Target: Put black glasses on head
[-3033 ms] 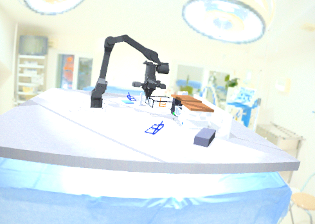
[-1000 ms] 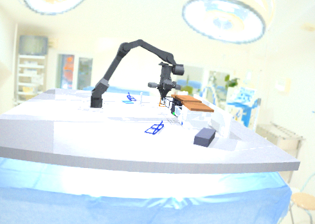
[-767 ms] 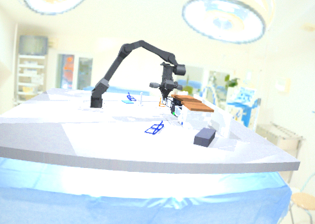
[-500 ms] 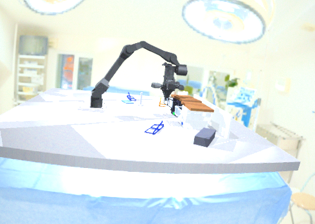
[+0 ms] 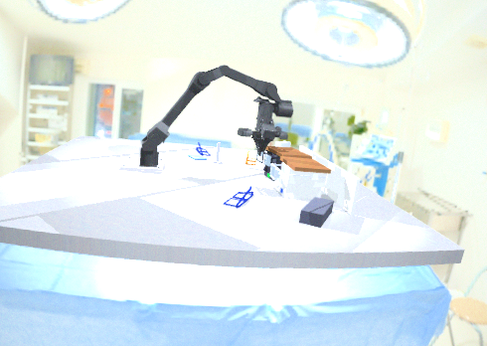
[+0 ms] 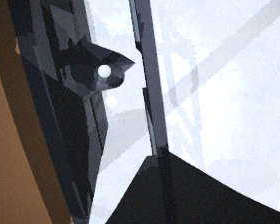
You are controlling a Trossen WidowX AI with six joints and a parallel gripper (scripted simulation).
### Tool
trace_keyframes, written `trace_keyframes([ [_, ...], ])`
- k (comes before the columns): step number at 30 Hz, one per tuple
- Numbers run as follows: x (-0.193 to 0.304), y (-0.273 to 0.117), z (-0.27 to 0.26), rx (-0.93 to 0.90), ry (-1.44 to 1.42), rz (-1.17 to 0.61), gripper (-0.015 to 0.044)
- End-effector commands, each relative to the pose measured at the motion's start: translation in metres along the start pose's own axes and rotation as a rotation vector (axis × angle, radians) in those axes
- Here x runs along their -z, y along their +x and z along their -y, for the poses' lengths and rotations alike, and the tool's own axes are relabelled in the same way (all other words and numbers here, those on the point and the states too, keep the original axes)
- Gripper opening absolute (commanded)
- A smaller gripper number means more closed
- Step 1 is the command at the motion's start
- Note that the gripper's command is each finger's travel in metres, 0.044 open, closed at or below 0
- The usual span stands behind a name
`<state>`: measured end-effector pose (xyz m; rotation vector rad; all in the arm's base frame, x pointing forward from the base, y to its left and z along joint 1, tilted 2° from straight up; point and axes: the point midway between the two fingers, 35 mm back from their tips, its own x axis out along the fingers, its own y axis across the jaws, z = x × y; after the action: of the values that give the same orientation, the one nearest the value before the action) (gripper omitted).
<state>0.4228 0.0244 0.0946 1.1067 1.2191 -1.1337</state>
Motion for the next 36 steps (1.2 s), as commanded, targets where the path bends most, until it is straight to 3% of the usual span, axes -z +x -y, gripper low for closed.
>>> trace_keyframes([
  [1, -0.0003, 0.0045, -0.0012, 0.012, 0.004, 0.004, 0.0000],
  [36, -0.0002, 0.0077, -0.0008, 0.012, 0.004, 0.004, 0.0000],
])
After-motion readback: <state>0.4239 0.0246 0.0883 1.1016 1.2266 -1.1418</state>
